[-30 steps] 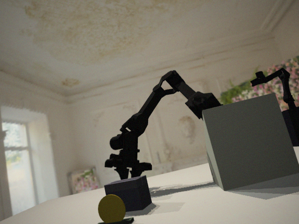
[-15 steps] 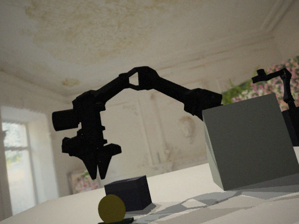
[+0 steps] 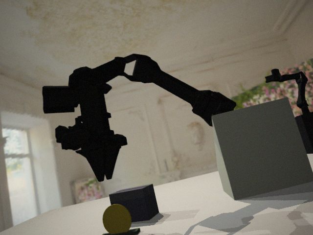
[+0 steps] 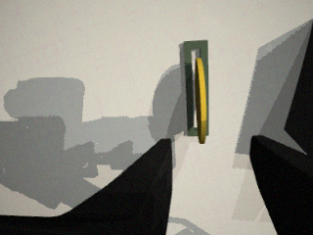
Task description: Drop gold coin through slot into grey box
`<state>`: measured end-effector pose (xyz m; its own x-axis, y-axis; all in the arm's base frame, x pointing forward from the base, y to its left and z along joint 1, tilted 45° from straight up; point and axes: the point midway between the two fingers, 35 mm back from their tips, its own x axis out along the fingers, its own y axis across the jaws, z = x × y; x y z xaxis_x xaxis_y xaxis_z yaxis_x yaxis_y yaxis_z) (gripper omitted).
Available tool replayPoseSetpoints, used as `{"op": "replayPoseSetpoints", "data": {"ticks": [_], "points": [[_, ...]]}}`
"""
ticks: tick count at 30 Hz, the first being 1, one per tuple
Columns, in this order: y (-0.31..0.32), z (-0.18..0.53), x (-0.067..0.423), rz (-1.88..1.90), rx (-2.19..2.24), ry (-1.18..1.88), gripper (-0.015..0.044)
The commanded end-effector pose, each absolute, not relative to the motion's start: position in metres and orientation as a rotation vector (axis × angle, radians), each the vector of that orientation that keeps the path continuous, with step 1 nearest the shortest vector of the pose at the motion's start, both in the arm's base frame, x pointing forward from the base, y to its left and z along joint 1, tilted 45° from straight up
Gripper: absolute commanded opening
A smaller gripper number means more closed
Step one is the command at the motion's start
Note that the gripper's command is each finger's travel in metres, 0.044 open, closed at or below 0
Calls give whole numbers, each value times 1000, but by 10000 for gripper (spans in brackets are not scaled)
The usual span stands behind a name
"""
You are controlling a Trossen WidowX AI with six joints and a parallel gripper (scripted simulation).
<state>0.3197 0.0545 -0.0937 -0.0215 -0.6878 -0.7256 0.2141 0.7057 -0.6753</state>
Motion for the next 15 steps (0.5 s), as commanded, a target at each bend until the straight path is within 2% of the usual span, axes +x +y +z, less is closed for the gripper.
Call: {"op": "replayPoseSetpoints", "data": {"ticks": [1,15], "points": [[39,-108,314,-762,-439,1434,161],[23,-125,313,-762,-440,1434,161]]}}
